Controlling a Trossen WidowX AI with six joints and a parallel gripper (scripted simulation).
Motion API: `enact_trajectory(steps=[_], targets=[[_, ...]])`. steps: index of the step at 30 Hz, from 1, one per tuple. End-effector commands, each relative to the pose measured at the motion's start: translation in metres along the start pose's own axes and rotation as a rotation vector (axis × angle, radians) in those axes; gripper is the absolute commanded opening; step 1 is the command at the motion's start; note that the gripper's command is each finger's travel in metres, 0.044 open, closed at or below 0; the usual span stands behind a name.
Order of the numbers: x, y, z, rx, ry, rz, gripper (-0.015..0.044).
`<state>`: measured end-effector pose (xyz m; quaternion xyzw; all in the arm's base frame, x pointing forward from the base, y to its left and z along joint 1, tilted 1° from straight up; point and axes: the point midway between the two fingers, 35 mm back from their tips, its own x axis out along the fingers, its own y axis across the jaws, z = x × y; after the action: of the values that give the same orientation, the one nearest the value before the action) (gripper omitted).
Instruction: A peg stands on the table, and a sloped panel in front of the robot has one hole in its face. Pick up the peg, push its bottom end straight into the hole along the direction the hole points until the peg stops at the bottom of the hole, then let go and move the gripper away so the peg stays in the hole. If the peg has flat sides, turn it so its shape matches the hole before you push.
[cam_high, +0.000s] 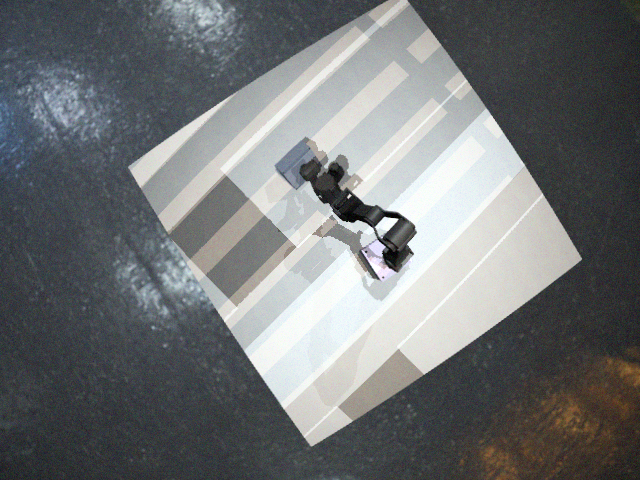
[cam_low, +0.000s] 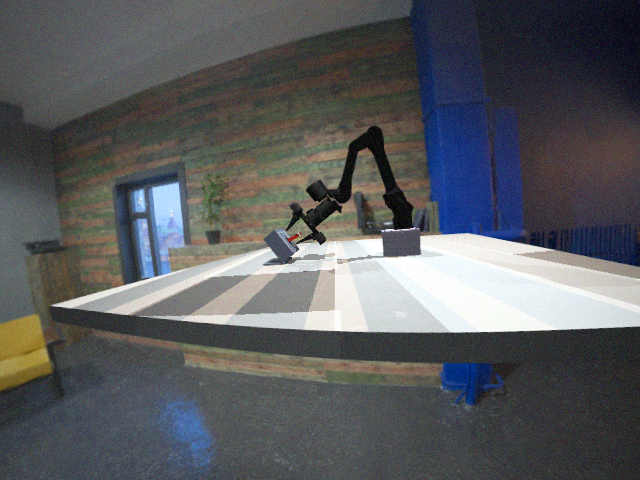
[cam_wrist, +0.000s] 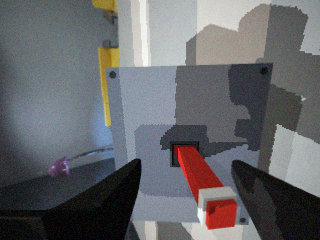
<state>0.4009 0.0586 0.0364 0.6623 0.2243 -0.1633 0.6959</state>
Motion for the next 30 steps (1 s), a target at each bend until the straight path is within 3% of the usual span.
enact_trajectory(steps=[1, 3, 30], targets=[[-0.001, 0.0, 0.0, 0.0, 0.0, 0.0, 0.0394], [-0.002, 0.001, 0.0, 0.0, 0.0, 0.0, 0.044], [-0.027, 0.005, 0.0, 0.0, 0.002, -0.002, 0.044]])
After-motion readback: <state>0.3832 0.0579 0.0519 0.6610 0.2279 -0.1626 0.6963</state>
